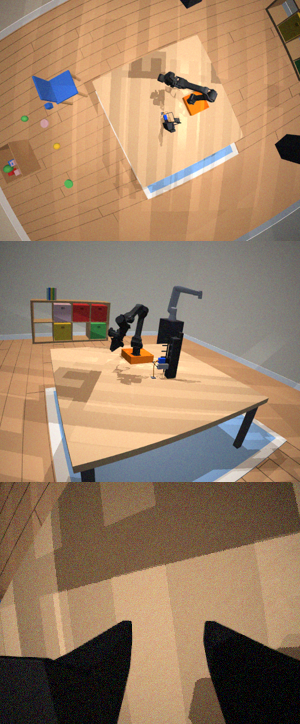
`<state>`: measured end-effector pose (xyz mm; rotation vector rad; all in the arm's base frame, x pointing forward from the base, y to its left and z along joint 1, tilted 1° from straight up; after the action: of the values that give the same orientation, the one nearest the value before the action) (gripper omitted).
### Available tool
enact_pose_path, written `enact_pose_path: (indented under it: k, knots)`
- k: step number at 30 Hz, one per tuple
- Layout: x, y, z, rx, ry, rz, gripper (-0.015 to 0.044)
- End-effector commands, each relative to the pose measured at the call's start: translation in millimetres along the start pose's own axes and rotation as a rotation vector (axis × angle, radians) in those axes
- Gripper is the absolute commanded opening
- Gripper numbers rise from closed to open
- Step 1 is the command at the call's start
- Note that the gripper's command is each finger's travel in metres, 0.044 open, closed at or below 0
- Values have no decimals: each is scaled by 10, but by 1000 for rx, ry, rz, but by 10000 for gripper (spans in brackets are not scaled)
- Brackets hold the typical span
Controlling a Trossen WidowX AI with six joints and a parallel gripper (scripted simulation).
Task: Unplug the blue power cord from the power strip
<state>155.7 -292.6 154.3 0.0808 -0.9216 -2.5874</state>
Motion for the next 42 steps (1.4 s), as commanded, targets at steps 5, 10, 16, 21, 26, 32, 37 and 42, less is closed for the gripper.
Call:
enact_pose_path:
  k: [5, 10, 16, 21, 26, 32, 37, 42]
  knots:
    - [-1020, -272, 149, -202, 189, 213, 160]
    - [-1683, -655, 433, -384, 277, 360, 160]
    - [-2248, -1233, 913, -592, 303, 551, 160]
    - [-2293, -1300, 971, -613, 300, 573, 160]
    - [-2313, -1314, 984, -613, 300, 572, 160]
    - [-2370, -1361, 1030, -614, 301, 572, 160]
    - [-2421, -1408, 1073, -614, 302, 572, 160]
    - [-2472, -1456, 1117, -615, 302, 572, 160]
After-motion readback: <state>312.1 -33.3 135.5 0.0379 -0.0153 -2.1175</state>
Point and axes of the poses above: the point midway between the two fingers, 35 mm back from their tips, its own z axis back along the fingers, its own y axis across the jaws, x = y × z, the point moved 1 cm from there along z, back along the fingers, and after that the axes turned 15 degrees about -z, right-handed, at the moved point
